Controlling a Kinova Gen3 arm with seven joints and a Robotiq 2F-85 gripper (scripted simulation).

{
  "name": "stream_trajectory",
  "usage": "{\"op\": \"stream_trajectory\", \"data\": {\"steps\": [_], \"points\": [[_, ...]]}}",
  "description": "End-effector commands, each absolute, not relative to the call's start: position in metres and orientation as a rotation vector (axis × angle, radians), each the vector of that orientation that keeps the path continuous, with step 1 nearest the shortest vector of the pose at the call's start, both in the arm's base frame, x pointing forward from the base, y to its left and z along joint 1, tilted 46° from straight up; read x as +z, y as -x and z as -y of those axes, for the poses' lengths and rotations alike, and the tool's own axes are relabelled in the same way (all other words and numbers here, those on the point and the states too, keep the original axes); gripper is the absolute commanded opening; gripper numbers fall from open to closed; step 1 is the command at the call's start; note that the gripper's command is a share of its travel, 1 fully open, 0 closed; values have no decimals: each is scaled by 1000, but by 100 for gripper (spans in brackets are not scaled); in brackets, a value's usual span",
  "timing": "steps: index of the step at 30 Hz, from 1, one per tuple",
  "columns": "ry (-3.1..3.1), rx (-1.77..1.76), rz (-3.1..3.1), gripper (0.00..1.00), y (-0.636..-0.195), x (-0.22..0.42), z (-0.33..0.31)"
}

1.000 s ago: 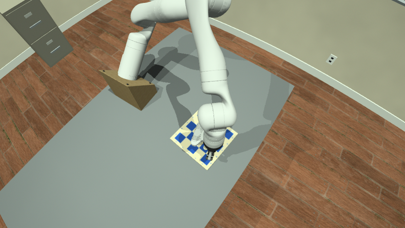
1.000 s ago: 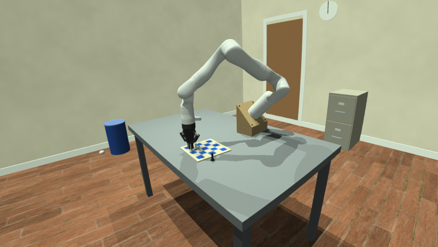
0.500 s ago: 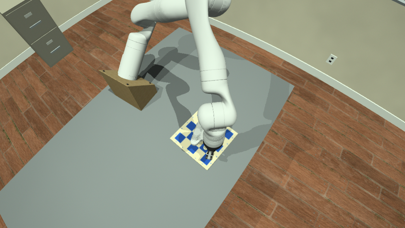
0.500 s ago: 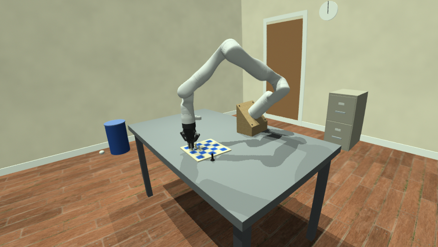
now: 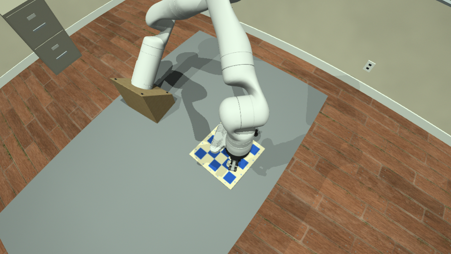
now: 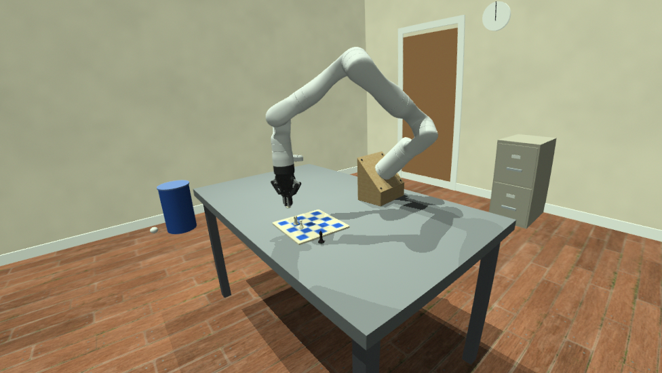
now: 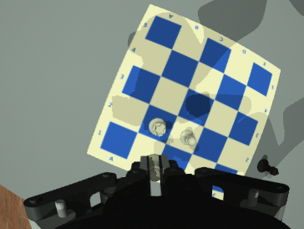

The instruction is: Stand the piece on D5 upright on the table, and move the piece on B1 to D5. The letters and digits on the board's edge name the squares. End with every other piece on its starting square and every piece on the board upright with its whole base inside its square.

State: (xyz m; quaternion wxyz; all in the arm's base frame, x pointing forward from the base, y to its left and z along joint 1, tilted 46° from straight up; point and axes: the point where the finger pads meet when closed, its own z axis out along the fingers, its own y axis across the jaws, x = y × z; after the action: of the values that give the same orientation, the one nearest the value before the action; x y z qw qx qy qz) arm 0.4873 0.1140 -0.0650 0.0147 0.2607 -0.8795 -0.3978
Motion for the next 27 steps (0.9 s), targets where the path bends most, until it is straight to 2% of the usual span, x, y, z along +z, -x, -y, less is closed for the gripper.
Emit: {"op": "stream_trajectory", "data": {"steps": [1,21,27], "points": [[-811,-1232,2764,0,-497,-53,-101],[-841,-1240,2763,0,-490,-45,-101],[-981,-1268,2755,0,-451,-24,-109]]}}
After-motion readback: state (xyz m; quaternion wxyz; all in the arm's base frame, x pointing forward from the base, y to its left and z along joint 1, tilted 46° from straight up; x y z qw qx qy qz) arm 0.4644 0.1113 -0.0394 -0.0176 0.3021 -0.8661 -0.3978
